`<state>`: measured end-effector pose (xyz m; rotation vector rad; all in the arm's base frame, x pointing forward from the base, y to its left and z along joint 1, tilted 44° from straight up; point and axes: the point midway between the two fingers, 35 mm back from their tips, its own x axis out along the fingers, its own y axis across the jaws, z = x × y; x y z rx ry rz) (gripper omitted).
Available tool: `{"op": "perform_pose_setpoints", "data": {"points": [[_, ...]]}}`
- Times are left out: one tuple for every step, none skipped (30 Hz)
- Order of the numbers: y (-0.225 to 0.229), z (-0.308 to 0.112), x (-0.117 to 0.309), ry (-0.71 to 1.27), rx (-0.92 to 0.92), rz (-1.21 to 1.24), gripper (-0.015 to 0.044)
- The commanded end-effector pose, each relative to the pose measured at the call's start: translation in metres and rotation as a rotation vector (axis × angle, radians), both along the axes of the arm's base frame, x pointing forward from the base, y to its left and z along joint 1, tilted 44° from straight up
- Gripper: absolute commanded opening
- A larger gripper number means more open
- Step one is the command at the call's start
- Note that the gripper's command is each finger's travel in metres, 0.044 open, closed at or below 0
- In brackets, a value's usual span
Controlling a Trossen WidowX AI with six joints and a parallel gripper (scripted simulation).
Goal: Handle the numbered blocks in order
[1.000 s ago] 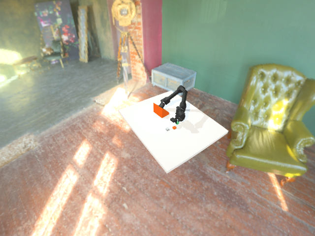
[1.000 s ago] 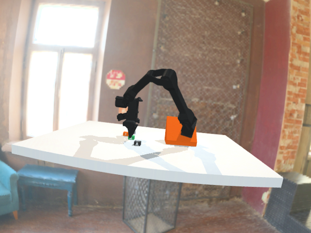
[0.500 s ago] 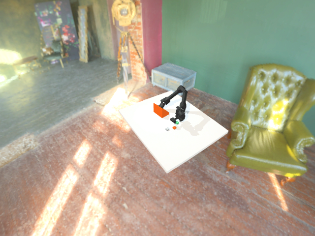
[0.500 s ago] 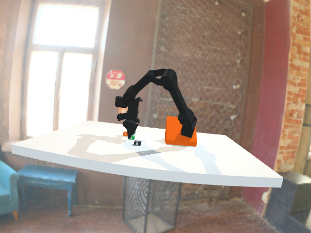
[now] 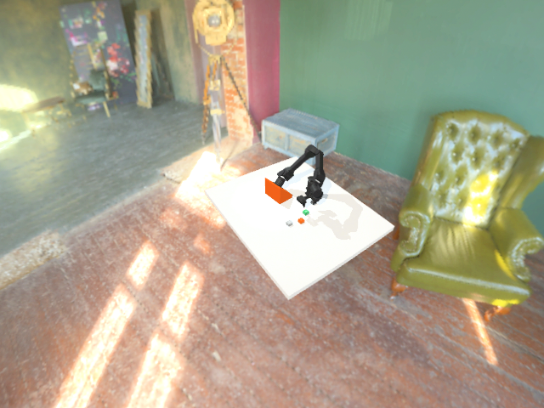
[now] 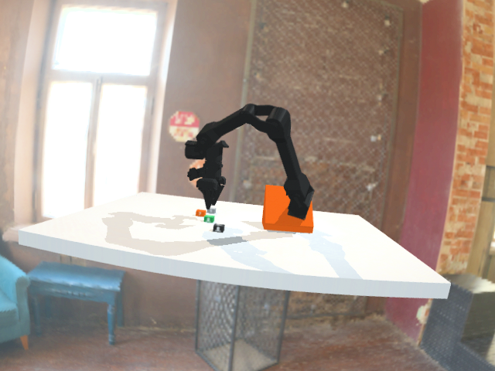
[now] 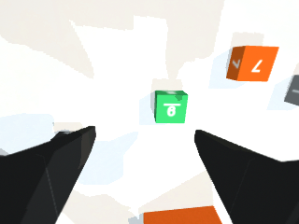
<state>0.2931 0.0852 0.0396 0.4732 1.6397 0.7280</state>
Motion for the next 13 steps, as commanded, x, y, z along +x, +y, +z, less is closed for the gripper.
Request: {"op": "perform_pose_setpoints", "data": {"points": [[0.021,0.066,-0.01,-0.036,0.003,0.006,0.04],[0.025,0.079,-0.016,-0.036,0.004,0.006,0.04],[0.03,0.094,-0.023,-0.035,0.005,0.006,0.04],[0.034,0.109,-0.031,-0.035,0.005,0.006,0.04],[0.039,0.125,-0.041,-0.034,0.007,0.006,0.04],[0.042,0.138,-0.05,-0.033,0.008,0.006,0.04],[0.045,0.147,-0.057,-0.032,0.009,0.007,0.04],[0.046,0.151,-0.06,-0.032,0.009,0.007,0.04],[0.046,0.152,-0.061,-0.032,0.009,0.007,0.04],[0.046,0.152,-0.061,-0.032,0.009,0.007,0.04],[0.046,0.152,-0.061,-0.032,0.009,0.007,0.04],[0.046,0.152,-0.061,-0.032,0.009,0.007,0.04],[0.046,0.152,-0.061,-0.032,0.009,0.007,0.04]]}}
